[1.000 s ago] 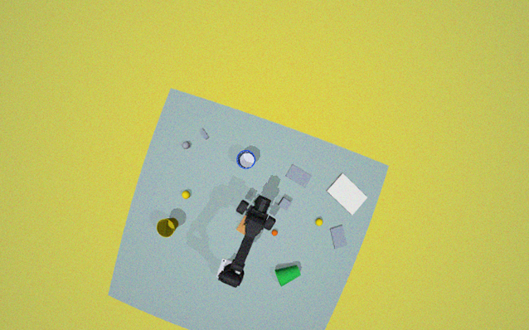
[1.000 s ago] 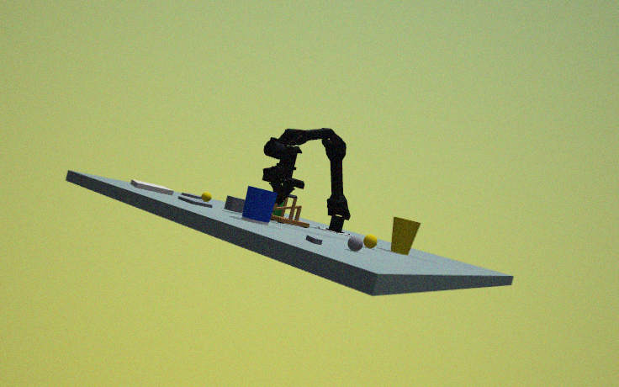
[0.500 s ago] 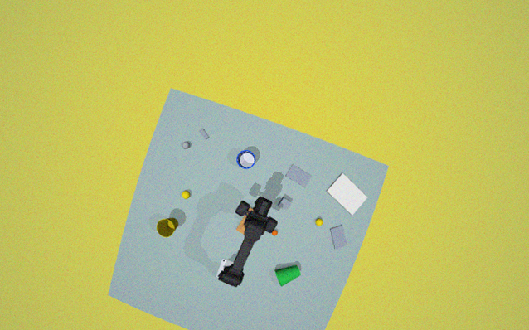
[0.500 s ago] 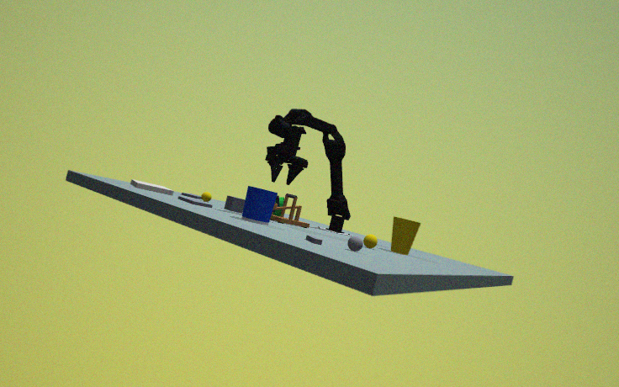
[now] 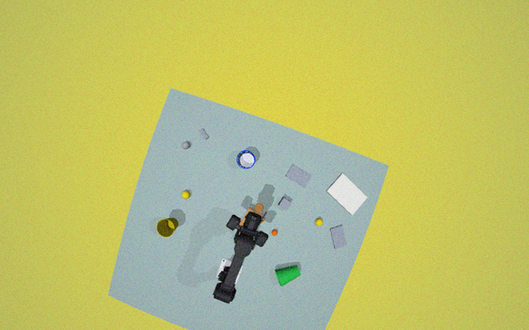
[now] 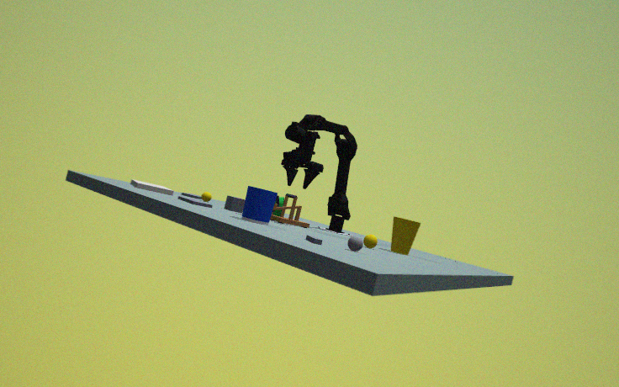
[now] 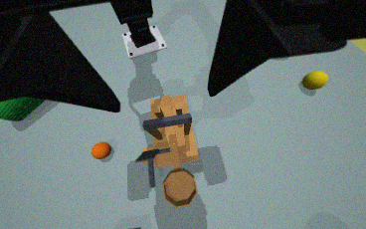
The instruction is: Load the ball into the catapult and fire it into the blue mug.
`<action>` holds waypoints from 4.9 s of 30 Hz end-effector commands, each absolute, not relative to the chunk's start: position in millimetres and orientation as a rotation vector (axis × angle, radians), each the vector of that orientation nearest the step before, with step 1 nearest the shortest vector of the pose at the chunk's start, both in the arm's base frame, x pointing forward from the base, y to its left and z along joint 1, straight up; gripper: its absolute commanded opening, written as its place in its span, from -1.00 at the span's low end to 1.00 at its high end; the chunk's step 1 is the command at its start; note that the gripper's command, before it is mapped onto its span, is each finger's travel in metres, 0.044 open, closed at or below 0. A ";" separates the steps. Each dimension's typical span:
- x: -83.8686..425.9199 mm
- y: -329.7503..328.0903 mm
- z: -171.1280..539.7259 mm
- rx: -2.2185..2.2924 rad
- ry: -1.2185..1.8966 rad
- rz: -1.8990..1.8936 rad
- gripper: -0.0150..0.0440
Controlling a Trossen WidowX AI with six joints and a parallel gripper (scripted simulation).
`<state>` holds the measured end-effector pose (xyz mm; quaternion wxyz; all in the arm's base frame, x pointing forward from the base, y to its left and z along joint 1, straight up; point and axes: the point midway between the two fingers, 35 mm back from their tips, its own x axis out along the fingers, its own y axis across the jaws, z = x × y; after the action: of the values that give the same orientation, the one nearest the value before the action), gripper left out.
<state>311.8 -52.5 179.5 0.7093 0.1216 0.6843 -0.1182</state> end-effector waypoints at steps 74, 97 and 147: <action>280.4 -44.2 120.8 0.274 1.527 -0.269 -0.49; 283.9 9.2 119.2 0.792 1.404 -0.769 -0.49; 295.6 39.7 74.1 0.987 1.329 -0.958 -0.49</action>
<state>295.3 39.6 73.2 0.5765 0.4210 0.5681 -0.4095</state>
